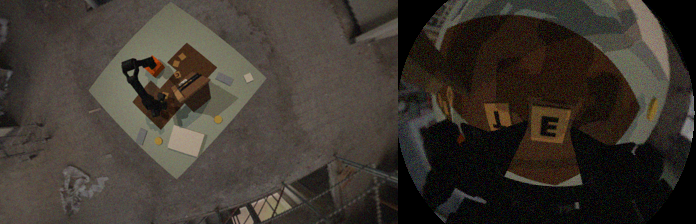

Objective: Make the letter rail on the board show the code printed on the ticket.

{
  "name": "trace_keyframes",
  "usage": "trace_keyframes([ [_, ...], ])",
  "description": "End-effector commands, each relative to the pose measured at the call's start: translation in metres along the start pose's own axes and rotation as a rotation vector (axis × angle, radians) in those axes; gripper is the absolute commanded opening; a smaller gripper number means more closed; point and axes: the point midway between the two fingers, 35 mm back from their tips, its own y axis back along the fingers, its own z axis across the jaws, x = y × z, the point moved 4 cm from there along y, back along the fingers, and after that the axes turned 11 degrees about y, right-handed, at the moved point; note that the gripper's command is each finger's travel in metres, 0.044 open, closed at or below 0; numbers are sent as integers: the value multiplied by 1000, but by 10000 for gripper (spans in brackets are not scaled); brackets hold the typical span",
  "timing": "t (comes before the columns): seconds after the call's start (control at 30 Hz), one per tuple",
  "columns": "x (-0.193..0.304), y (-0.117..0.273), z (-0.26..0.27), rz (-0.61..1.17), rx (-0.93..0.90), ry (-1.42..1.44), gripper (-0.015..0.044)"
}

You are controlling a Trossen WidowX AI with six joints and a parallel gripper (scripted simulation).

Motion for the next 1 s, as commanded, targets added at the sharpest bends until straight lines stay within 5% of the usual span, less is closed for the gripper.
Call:
trace_keyframes([
  [0.0,0,-1,0,-2,-1,6,340],
  [0.33,0,-1,0,-2,-1,6,340],
  [0.9,0,-1,0,-2,-1,6,227],
  [0.97,0,2,0,-2,-1,6,174],
])
